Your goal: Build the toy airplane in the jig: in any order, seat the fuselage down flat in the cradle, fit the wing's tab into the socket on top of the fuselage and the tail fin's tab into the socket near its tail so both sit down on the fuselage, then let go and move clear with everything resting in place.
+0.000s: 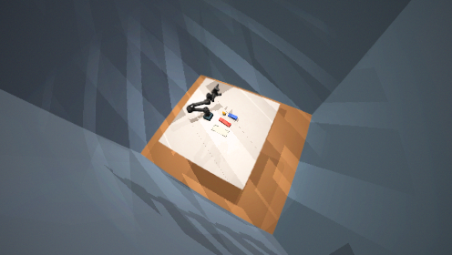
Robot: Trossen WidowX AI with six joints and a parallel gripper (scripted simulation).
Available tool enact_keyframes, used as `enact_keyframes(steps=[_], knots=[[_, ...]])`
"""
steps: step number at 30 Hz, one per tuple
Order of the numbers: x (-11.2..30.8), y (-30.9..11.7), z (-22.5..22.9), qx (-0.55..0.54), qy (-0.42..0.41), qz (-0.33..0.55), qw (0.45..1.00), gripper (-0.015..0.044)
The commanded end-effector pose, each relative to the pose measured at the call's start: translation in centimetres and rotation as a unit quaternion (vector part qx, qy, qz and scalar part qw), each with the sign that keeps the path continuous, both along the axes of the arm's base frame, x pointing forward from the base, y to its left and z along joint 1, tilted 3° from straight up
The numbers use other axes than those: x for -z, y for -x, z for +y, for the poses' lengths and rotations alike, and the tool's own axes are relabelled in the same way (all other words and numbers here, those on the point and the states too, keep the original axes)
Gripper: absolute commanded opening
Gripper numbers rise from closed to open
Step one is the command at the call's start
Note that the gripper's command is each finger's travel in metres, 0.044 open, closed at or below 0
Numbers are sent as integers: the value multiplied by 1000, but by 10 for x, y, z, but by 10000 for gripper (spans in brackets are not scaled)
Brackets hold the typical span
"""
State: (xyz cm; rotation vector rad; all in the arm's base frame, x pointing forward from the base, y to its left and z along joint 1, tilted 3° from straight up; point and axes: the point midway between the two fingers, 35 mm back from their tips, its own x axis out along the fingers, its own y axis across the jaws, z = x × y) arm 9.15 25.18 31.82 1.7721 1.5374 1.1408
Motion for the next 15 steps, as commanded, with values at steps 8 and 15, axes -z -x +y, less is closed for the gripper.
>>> enact_keyframes(steps=[8,15], knots=[[38,-86,3,163,139,-55,975,440],[101,-171,-39,273,364,-114,883,440]])
